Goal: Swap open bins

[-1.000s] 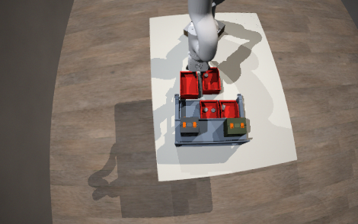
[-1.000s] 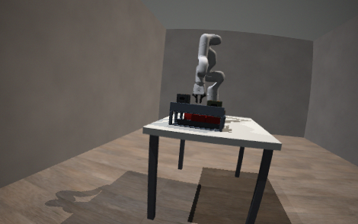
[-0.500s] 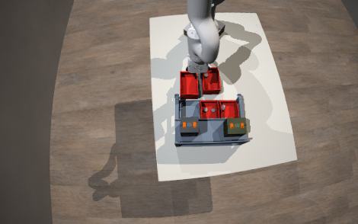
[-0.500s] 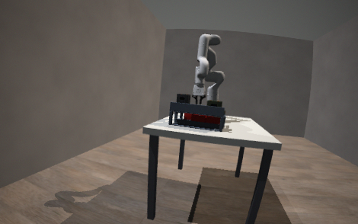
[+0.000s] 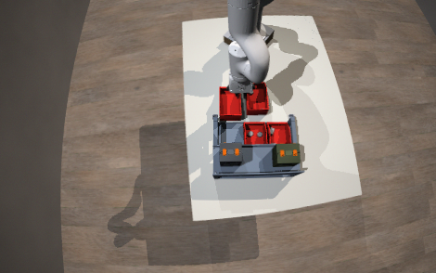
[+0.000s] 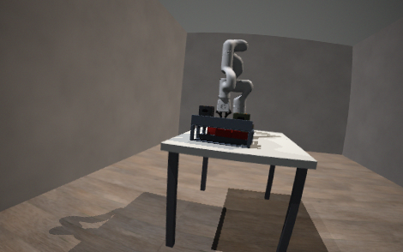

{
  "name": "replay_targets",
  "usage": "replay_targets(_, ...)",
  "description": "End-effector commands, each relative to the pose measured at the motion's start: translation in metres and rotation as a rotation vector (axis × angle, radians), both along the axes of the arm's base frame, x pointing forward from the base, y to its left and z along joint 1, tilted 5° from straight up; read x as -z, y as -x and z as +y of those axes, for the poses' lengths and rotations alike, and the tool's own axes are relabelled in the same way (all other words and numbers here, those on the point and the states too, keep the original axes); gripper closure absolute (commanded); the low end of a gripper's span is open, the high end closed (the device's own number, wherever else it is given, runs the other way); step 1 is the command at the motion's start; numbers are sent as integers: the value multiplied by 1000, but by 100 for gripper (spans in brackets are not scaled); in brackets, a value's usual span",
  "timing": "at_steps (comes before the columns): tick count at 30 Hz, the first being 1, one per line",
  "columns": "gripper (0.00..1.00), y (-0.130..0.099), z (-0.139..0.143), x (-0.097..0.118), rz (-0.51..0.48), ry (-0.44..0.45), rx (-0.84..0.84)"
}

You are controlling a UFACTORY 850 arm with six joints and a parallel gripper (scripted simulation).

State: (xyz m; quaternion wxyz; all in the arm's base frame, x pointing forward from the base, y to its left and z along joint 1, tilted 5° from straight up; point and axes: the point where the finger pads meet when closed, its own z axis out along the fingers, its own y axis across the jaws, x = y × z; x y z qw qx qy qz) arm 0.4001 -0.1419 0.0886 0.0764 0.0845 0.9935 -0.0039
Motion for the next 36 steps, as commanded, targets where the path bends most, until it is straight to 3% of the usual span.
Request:
replay_targets(1, 74, -2, -1, 10, 97, 38, 11)
replay_targets(36, 74, -3, -2, 26, 97, 38, 11)
